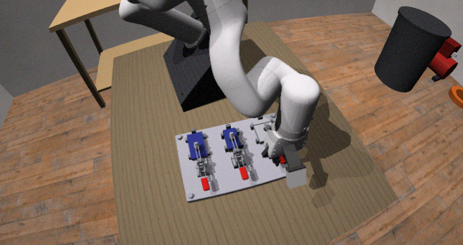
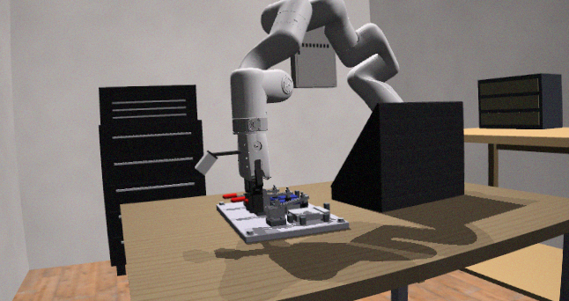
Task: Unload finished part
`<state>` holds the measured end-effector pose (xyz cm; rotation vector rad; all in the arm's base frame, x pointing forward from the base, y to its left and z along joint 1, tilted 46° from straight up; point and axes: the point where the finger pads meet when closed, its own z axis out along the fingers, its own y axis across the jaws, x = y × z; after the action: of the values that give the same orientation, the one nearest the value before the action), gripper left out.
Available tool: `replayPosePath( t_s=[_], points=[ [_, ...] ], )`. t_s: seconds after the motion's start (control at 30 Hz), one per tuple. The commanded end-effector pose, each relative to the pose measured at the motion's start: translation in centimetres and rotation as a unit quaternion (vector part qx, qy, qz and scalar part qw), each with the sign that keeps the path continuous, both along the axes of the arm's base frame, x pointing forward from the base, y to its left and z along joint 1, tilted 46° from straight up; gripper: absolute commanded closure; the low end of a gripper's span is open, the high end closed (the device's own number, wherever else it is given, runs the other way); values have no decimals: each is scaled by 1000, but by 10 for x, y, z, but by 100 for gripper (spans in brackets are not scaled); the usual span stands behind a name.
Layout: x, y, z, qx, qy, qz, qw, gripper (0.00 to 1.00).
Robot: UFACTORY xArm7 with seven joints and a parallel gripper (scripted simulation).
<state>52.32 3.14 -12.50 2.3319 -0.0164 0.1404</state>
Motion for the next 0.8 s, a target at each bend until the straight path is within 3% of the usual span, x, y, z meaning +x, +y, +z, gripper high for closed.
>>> replayPosePath(
  t_s=[0.0,0.77],
  points=[
    [-2,5,3,1,-1,2,1000,100],
    [-16,11,7,1,-1,2,1000,100]
  ],
)
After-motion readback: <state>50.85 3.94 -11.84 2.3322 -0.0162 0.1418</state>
